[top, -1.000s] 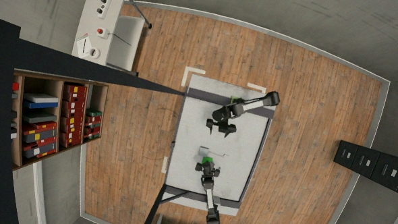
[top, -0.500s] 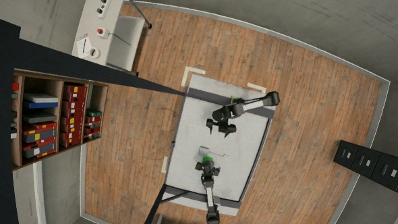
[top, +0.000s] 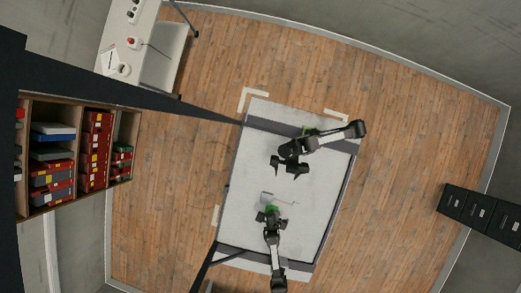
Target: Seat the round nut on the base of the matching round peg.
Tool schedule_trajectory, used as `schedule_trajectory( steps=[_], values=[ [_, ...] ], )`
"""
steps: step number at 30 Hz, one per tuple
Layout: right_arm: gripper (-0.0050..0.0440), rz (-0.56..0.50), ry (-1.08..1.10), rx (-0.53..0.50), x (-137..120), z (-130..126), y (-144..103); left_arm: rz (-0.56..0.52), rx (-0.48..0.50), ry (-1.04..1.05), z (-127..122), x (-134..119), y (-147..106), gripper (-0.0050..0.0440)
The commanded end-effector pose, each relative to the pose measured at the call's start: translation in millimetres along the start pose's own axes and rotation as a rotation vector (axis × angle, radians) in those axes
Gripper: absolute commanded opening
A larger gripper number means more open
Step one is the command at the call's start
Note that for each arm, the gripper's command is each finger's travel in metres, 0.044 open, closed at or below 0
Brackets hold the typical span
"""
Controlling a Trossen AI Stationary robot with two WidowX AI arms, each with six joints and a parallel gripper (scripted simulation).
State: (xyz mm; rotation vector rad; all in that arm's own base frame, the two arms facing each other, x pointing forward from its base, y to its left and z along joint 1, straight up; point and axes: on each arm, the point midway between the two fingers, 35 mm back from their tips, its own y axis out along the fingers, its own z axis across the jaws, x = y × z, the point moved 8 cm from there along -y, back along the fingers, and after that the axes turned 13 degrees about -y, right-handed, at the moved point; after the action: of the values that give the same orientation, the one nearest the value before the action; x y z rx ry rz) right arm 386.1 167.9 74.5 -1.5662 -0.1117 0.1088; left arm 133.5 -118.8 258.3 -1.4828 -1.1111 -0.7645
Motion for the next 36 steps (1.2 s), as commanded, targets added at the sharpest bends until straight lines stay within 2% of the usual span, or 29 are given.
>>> schedule_trajectory(
  steps=[1,11,25,28,32,34,36],
  values=[
    [0.0157,-0.005,-0.001,0.000,0,1,10,-0.005,-0.004,-0.009,0,3,-1,0.0440],
    [0.0157,-0.005,-0.001,0.000,0,1,34,-0.005,-0.004,-0.009,0,3,-1,0.0440],
    [0.0157,-0.029,-0.001,0.007,4,1,25,-0.005,-0.004,-0.009,0,3,-1,0.0440],
    [0.0229,-0.029,-0.001,0.007,4,1,25,-0.005,-0.004,-0.009,0,3,-1,0.0440],
    [0.0241,-0.029,-0.001,0.007,4,1,25,-0.005,-0.004,-0.009,0,3,-1,0.0440],
    [0.0289,-0.035,-0.001,0.009,4,2,21,-0.005,-0.004,-0.009,0,3,-1,0.0440],
    [0.0301,-0.054,-0.001,0.014,6,3,10,-0.005,-0.004,-0.009,0,3,-1,0.0440]
  ],
)
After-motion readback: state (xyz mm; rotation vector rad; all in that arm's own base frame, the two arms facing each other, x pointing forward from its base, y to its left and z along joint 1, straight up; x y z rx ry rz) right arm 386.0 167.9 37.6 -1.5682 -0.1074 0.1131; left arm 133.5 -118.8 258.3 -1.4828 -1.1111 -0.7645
